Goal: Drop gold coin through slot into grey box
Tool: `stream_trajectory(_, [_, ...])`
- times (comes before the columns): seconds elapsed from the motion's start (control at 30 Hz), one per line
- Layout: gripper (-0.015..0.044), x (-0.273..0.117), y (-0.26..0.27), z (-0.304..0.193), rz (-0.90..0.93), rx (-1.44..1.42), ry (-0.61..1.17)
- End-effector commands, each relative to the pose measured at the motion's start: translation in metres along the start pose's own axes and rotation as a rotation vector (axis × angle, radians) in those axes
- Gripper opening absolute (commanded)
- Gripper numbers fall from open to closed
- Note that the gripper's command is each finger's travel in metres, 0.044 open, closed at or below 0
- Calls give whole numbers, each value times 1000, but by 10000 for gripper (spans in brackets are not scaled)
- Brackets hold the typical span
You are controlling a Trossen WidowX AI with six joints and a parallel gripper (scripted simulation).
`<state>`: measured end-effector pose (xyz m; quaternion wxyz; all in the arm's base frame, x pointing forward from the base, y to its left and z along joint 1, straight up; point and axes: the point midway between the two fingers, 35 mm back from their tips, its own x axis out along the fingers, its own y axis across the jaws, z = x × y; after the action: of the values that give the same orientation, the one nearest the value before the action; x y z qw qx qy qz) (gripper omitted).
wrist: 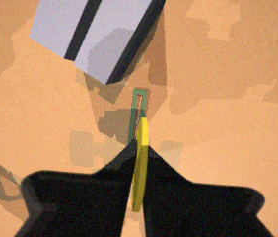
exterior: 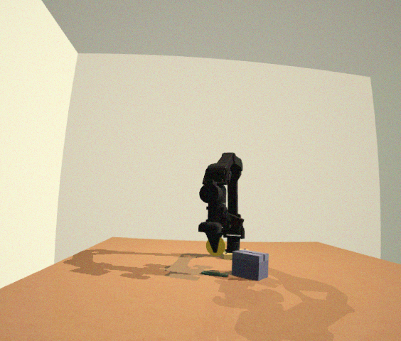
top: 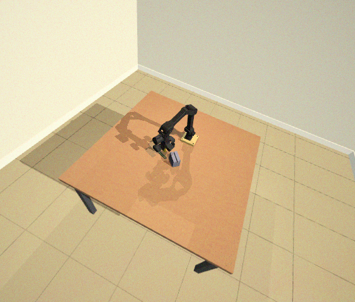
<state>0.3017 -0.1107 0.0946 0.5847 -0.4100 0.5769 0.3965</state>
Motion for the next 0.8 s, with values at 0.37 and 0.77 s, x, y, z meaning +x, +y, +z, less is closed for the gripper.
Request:
stream_trajectory(0.37, [0, -32, 3, 0, -10, 23, -4])
stream_trajectory(0.77, [0, -33, 5, 5, -9, 401, -6])
